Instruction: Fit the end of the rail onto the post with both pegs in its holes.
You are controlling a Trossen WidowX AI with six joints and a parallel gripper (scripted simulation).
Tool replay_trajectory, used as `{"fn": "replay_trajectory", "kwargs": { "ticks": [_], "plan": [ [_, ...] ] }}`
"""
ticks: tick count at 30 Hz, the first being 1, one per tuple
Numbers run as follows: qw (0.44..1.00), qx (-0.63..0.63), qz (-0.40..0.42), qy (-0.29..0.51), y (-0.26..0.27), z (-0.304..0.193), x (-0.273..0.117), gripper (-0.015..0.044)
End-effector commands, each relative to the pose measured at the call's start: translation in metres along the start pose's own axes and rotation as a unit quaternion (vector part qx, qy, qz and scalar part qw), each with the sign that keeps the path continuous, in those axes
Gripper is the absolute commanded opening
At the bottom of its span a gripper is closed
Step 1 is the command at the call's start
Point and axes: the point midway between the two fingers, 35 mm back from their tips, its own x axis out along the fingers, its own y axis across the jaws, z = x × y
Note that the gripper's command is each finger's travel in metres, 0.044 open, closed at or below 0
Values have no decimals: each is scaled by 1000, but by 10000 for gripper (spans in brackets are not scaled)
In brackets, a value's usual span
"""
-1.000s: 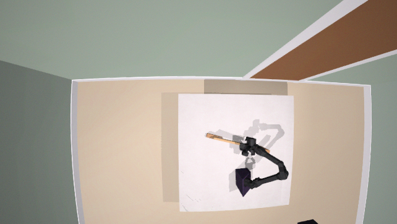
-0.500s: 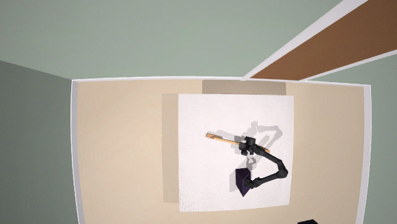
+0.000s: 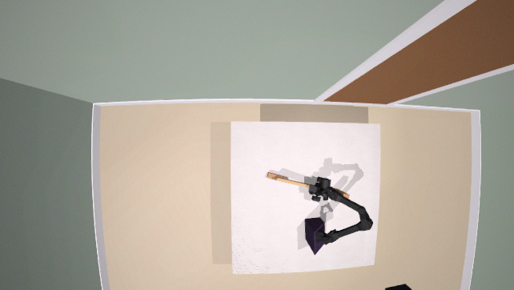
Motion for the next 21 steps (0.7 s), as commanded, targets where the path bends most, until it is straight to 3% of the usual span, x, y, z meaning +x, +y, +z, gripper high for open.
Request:
{"fn": "replay_trajectory", "kwargs": {
  "ticks": [1, 7, 21],
  "plan": [
    [1000, -1, -1, 2, 0, 0, 0, 59],
    [1000, -1, -1, 2, 0, 0, 0, 0],
    [1000, -1, -1, 2, 0, 0, -1, 0]
  ]
}}
